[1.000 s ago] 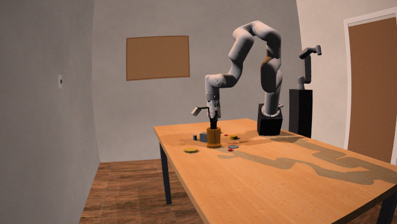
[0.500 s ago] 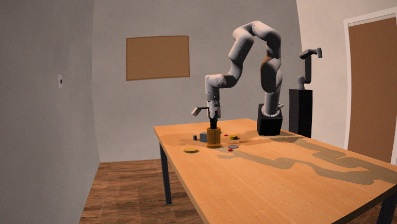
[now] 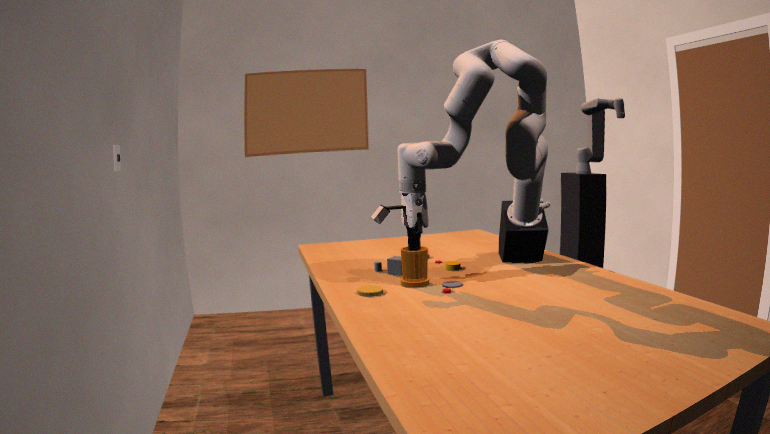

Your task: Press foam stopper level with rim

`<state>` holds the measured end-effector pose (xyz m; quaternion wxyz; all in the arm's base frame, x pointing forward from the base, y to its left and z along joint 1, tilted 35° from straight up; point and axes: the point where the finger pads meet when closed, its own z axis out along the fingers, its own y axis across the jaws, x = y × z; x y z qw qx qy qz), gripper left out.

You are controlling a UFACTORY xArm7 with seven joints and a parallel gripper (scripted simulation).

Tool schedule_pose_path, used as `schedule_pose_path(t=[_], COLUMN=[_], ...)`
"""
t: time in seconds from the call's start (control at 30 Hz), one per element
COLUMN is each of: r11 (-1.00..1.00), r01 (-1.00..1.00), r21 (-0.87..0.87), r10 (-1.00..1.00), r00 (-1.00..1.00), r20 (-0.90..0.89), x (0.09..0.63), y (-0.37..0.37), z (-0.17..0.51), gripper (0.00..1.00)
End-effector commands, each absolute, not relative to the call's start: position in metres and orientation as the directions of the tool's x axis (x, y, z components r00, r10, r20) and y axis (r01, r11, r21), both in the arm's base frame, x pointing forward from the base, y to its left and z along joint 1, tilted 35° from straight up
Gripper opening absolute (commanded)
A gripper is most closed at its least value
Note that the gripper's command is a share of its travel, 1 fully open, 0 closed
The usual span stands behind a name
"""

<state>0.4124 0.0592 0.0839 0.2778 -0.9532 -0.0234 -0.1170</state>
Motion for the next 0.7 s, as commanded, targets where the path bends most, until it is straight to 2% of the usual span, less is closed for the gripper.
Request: schedule_pose_path(t=[0.0, 0.67], r11=[-0.845, -0.845], r01=[0.109, 0.109], r21=[-0.523, -0.523], r10=[-0.023, -0.023], r00=[0.971, 0.971], r20=[0.238, 0.238], x=[0.412, 0.402], y=[0.056, 0.031], z=[0.088, 0.126], gripper=[0.00, 0.00])
